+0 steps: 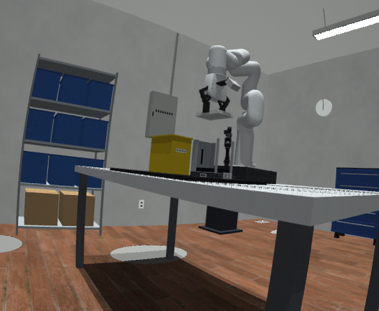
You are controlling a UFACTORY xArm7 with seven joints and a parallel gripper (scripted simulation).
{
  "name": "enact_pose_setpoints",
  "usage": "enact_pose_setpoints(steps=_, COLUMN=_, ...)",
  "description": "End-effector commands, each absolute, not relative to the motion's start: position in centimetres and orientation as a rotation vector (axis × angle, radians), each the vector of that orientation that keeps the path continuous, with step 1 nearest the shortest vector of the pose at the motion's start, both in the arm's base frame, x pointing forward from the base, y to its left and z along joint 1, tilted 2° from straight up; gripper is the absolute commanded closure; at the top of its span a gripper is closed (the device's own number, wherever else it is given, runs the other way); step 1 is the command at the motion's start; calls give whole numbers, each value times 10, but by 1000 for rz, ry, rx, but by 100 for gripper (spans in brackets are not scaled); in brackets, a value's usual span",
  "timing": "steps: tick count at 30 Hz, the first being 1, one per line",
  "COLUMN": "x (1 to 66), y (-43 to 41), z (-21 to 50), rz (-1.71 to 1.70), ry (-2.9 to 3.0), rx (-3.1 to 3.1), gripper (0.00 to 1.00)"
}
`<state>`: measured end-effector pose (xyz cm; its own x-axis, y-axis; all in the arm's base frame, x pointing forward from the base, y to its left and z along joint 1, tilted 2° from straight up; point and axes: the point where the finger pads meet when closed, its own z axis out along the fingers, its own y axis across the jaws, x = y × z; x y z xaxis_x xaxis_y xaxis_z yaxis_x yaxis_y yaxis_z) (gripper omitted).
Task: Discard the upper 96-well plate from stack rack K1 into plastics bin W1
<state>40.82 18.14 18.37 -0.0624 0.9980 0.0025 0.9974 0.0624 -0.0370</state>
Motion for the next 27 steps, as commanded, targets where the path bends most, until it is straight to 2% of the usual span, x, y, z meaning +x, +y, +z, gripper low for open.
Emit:
enact_pose_setpoints(steps=1, x=408, y=167, z=185, rz=26, ry=-2291, rx=-2110, gripper=100)
enact_pose_setpoints(steps=27, x=402, y=94, z=181, rz=27, ry=-2291, rx=-2110, gripper=100)
